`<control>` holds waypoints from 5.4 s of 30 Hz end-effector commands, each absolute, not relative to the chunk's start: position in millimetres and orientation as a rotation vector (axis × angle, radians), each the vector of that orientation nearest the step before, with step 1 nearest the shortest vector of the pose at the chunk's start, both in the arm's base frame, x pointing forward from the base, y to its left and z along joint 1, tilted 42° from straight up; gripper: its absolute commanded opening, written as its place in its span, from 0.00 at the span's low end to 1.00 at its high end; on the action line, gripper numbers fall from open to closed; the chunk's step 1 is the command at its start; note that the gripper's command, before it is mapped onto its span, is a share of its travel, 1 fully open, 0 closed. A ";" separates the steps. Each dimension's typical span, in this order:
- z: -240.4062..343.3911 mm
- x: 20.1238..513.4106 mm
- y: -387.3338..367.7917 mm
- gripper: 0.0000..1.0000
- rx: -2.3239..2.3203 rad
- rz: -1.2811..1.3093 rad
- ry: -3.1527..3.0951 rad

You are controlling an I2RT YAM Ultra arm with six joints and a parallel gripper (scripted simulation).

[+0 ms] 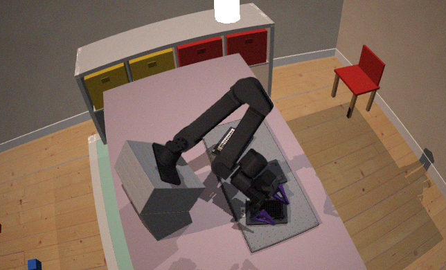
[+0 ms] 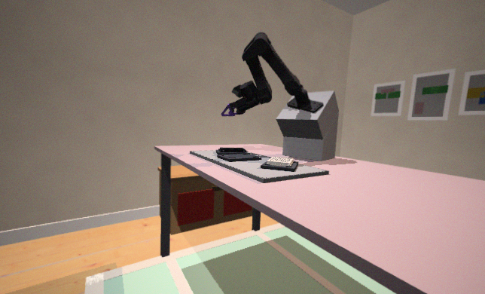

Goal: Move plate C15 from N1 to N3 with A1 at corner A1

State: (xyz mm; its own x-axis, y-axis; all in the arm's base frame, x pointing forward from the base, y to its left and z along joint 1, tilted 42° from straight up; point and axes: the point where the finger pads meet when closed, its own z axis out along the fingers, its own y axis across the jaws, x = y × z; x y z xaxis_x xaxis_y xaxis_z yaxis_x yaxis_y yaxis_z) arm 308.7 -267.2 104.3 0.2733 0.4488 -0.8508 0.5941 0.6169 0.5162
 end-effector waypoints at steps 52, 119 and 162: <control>90.5 372.8 -203.2 1.00 0.853 -0.077 1.831; 124.8 277.6 -30.9 1.00 0.251 -0.010 2.721; 125.1 248.0 39.3 1.00 -0.348 -0.073 2.809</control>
State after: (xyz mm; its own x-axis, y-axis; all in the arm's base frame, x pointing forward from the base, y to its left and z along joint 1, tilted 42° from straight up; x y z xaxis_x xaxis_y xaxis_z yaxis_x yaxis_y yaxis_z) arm 234.2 34.7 127.8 -0.9433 -0.2123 -0.2550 -0.2037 0.9772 -0.0599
